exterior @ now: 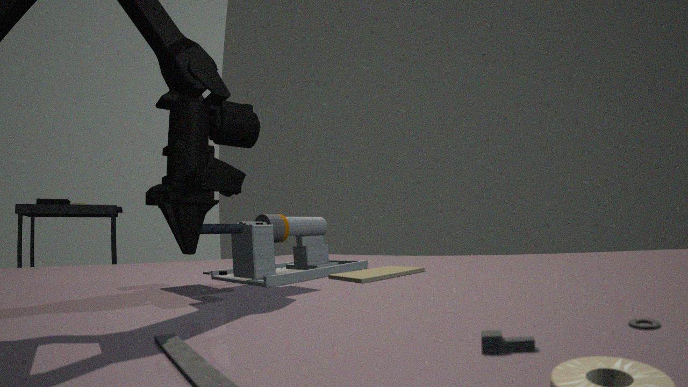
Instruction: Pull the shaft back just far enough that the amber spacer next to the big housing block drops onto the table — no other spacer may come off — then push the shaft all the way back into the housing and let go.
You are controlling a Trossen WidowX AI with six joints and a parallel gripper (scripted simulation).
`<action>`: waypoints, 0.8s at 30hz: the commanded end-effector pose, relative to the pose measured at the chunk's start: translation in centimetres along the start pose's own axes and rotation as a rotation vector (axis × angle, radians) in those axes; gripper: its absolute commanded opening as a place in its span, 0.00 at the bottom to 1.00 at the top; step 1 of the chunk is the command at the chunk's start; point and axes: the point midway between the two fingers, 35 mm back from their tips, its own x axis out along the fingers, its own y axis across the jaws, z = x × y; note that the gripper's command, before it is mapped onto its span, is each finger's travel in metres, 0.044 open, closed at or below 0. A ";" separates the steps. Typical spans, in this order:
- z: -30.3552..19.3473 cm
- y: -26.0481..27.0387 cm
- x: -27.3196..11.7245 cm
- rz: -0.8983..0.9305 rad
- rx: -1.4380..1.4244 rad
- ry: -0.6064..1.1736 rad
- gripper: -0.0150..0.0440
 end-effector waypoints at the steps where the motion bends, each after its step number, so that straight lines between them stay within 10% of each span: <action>1: -0.2 0.0 0.0 0.000 -0.002 0.004 0.25; 24: -0.4 0.0 0.0 0.000 -0.002 0.004 0.25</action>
